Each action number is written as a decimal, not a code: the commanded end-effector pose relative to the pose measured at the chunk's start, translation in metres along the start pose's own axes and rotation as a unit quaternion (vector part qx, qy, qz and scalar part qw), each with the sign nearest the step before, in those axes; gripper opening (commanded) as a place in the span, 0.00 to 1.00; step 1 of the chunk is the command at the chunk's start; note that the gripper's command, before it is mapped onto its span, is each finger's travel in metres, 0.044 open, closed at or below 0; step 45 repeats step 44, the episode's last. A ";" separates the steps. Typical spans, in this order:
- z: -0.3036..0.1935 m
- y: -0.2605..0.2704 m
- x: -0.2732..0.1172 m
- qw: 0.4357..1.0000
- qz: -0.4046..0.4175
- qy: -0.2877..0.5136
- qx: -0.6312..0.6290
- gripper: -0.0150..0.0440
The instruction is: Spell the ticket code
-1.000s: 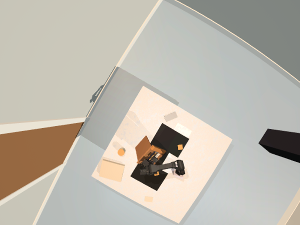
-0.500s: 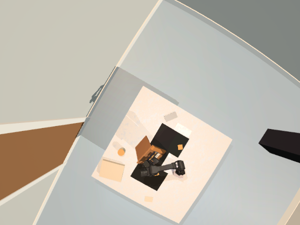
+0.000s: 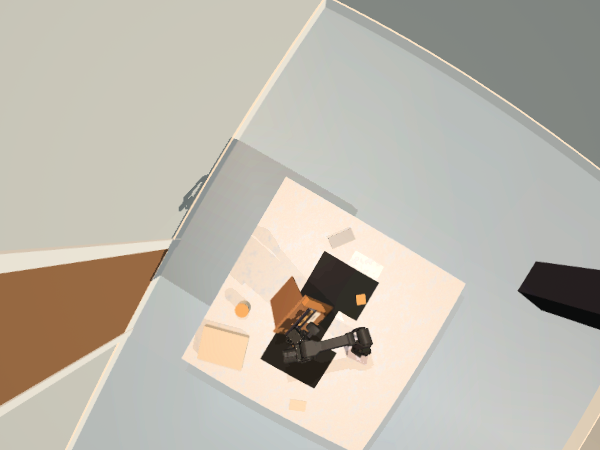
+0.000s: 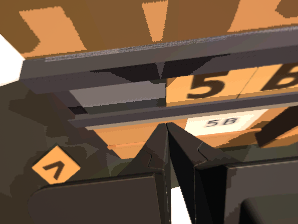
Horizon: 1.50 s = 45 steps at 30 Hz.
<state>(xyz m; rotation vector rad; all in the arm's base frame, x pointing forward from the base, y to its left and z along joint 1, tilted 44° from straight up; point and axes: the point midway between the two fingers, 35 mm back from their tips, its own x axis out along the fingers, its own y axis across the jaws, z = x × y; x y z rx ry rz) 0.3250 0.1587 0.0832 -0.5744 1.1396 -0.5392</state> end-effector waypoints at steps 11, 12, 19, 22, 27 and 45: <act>-0.043 -0.022 -0.067 0.988 -0.015 -0.156 0.007 0.61; -0.050 -0.026 -0.075 0.983 -0.013 -0.182 0.010 0.65; -0.081 -0.048 -0.120 0.941 0.004 -0.338 -0.002 0.97; -0.081 -0.048 -0.120 0.941 0.004 -0.338 -0.002 1.00; -0.081 -0.048 -0.120 0.941 0.004 -0.338 -0.002 1.00; -0.081 -0.048 -0.120 0.941 0.004 -0.338 -0.002 1.00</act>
